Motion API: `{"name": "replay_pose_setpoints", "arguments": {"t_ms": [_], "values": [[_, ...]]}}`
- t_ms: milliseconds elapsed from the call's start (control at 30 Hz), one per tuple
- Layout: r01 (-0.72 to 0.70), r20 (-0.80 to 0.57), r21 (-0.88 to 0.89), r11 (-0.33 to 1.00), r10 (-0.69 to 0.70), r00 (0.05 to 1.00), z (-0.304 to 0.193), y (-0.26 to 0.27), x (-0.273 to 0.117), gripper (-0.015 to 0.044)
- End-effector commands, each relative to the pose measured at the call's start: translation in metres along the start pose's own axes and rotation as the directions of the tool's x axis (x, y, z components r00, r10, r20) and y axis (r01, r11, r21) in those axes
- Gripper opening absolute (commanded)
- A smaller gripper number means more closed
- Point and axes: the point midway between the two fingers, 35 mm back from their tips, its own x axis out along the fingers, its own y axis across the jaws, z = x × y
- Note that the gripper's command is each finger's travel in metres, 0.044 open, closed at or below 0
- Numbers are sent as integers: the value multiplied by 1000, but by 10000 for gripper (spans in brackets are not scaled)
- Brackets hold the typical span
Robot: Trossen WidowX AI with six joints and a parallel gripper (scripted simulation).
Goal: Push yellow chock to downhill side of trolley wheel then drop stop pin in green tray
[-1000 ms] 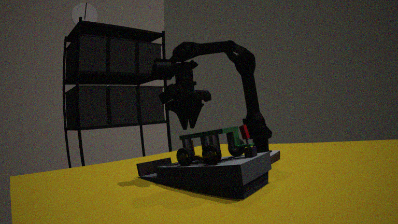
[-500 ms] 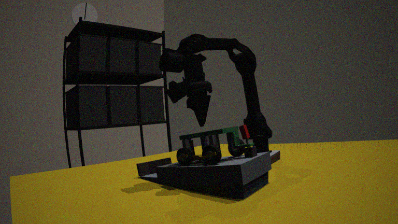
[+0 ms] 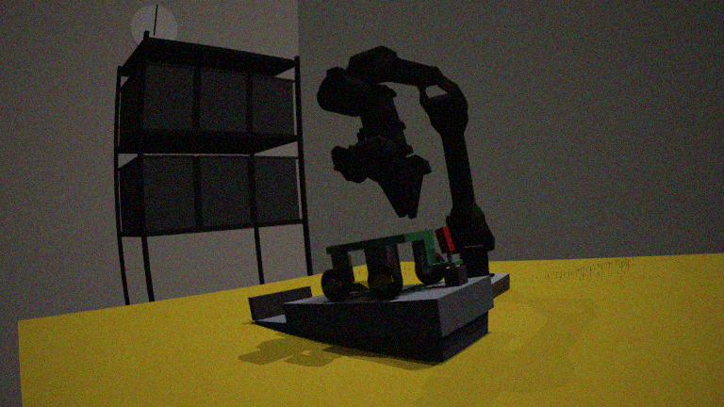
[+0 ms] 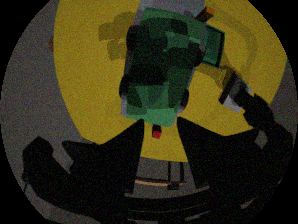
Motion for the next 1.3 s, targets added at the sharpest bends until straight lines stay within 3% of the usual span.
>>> {"name": "replay_pose_setpoints", "arguments": {"t_ms": [0, 200, 1267], "values": [[4, -25, 132, 991, -1, 1000, -19, 4, -1, 190], [28, -53, 289, 957, -14, 999, -42, 6, 1, 190], [28, -54, 289, 957, -13, 998, -43, 5, 32, 190]]}}
